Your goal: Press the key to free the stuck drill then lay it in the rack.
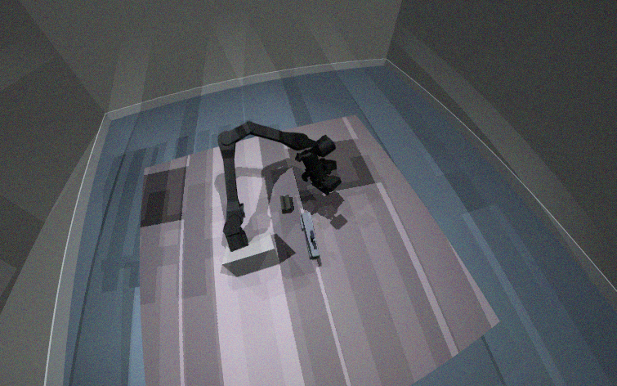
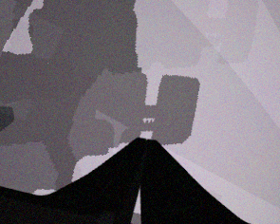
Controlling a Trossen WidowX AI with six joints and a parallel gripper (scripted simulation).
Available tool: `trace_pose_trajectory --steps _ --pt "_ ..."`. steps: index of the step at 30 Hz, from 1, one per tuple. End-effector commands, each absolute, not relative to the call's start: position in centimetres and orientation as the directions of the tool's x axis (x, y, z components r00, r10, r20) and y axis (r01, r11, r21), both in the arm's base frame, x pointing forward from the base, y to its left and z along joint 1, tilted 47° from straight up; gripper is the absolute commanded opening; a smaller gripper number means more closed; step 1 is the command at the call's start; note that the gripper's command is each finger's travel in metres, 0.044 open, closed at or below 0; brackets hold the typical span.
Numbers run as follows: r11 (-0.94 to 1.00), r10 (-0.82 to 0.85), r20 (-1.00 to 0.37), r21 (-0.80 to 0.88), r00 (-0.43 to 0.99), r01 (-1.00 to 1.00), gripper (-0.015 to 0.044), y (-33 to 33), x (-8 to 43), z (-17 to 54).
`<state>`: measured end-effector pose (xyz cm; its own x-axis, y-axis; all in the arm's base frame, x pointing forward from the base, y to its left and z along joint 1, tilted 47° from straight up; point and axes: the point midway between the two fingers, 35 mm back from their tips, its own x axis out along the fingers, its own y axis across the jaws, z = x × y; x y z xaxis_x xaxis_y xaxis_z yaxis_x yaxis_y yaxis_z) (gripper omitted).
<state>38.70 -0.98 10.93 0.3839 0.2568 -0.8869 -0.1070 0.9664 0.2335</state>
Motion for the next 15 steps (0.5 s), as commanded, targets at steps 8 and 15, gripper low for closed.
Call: trace_pose_trajectory --steps 8,15 --pt "0.823 0.537 -0.836 0.548 0.112 0.149 0.0 -11.1 29.1 2.8" --pt "0.638 0.708 -0.69 0.716 0.152 0.282 0.0 -13.6 24.3 1.4"
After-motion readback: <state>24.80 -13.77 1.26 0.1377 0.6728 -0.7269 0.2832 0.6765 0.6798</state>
